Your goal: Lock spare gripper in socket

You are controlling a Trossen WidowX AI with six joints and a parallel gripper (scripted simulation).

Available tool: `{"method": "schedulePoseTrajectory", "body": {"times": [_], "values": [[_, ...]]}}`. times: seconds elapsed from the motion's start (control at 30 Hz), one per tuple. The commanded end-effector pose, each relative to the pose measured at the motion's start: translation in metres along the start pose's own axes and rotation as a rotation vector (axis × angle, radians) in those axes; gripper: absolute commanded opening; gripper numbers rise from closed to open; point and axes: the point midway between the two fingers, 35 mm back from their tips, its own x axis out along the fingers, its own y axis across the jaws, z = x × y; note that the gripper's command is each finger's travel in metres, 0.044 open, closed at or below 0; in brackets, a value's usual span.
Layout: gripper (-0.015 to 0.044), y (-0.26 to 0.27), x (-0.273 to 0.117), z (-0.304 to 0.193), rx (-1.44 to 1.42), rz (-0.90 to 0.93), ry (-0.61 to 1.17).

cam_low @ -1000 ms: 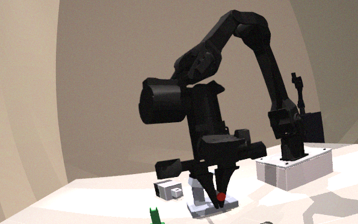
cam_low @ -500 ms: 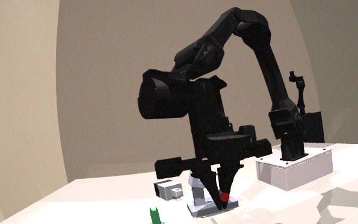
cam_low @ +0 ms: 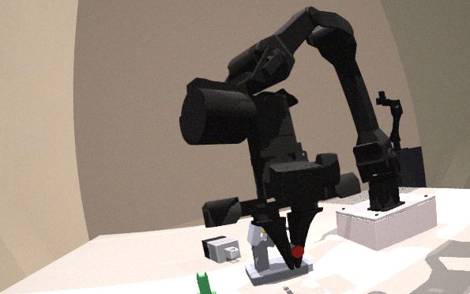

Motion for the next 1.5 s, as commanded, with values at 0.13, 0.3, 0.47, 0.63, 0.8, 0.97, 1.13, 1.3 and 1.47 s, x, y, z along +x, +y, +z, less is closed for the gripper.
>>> {"method": "schedulePoseTrajectory", "body": {"times": [0.13,0.3,0.47,0.63,0.8,0.97,1.13,1.3,1.47], "values": [[0.0,0.0,-0.017,0.002,0.0,0.0,0.0],[0.0,0.0,-0.012,0.001,0.0,0.001,0.0],[0.0,-0.007,-0.013,0.005,0.004,-0.001,0.0],[0.0,-0.022,-0.016,0.011,0.012,-0.003,-0.001],[0.0,-0.037,-0.018,0.017,0.021,-0.005,-0.001],[0.0,-0.052,-0.02,0.023,0.029,-0.007,-0.002],[0.0,-0.067,-0.021,0.029,0.038,-0.01,-0.002],[0.0,-0.081,-0.021,0.034,0.048,-0.012,-0.003],[0.0,-0.095,-0.021,0.038,0.057,-0.014,-0.003]]}}
